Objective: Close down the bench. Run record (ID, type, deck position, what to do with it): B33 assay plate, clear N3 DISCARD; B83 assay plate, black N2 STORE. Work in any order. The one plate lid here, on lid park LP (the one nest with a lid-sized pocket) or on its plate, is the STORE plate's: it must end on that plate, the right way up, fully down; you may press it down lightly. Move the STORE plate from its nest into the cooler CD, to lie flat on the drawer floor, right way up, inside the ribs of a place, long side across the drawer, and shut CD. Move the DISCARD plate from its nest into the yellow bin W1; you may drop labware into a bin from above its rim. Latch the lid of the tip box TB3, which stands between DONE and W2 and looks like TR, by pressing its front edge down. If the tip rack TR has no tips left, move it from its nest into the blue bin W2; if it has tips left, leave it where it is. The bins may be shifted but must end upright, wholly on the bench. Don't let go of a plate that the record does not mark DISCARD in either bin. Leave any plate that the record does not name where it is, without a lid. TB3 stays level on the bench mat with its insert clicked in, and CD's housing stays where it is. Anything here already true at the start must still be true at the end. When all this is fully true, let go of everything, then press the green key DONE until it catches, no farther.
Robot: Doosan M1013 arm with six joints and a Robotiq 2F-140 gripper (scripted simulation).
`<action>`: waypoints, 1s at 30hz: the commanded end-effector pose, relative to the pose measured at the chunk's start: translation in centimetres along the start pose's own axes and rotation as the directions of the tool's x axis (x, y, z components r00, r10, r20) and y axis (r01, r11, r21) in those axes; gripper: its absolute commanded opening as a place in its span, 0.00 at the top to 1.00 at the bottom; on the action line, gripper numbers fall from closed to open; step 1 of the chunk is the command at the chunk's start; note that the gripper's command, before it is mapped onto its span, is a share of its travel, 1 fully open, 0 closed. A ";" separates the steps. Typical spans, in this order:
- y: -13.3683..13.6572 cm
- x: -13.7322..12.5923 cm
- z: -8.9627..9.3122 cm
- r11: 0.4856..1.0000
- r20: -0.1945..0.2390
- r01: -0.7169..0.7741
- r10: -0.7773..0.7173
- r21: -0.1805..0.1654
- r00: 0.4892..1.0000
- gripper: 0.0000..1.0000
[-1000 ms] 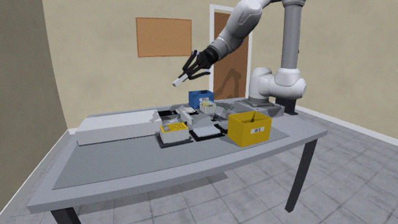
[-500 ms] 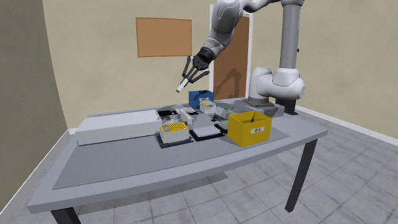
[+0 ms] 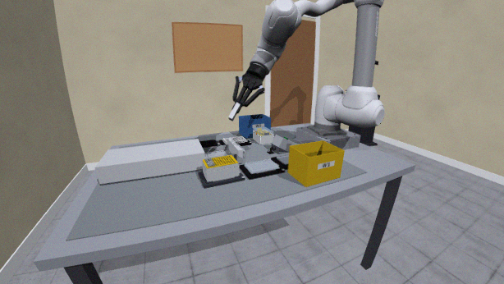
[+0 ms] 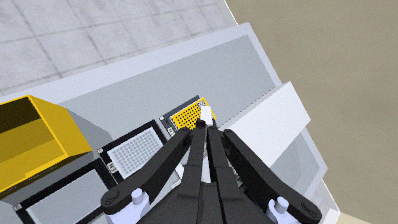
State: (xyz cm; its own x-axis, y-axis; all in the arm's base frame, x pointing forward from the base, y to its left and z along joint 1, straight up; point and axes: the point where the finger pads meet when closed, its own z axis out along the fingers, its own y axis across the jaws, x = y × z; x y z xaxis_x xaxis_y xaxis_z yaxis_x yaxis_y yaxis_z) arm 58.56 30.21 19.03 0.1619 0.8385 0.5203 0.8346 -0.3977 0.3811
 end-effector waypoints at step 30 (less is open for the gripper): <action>-1.0 -11.6 -6.2 0.831 0.413 -0.557 0.506 0.004 0.757 1.00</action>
State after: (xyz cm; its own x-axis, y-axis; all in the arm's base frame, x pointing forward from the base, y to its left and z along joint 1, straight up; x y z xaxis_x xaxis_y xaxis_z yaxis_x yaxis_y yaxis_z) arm 53.38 19.95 17.37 0.7137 0.6288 0.3086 0.6497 -0.7589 0.0440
